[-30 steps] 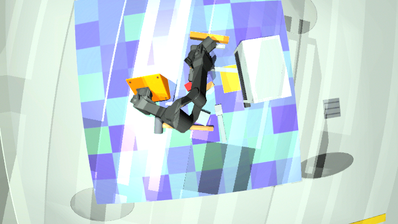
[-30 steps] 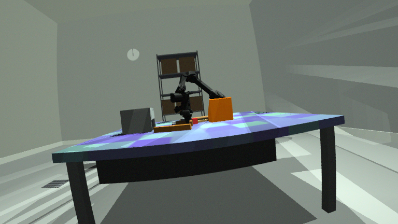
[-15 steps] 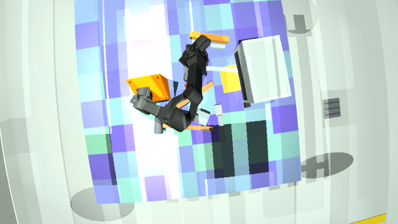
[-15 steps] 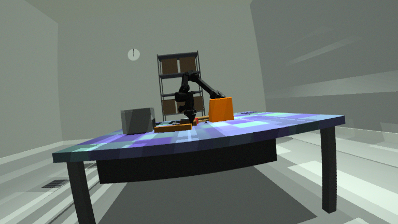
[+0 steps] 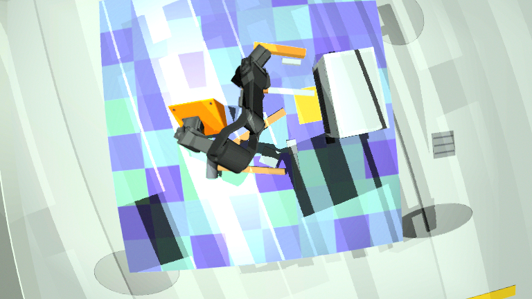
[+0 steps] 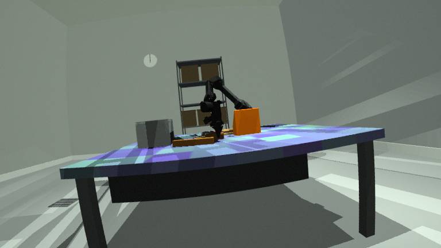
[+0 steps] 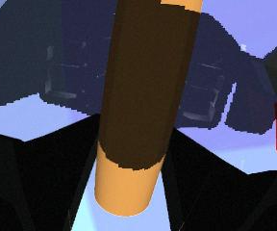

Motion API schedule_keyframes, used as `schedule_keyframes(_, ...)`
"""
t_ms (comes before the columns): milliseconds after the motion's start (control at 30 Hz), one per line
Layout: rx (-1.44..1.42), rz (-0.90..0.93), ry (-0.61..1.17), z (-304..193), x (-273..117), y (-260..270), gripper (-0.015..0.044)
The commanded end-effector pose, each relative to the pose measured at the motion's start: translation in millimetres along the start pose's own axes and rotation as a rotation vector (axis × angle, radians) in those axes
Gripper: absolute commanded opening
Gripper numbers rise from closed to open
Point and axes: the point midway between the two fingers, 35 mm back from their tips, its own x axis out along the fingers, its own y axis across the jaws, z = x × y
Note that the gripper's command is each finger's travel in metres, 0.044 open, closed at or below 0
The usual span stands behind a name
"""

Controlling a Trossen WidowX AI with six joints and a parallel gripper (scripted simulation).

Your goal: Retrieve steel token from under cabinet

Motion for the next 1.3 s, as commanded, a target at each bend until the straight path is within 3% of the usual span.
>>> schedule_keyframes(0,-0.005,-0.004,0.003,-8.8,0.9,-0.3,0.0)
schedule_keyframes(1267,0.243,-0.003,0.002,-4.0,-3.0,1.1,0.0)
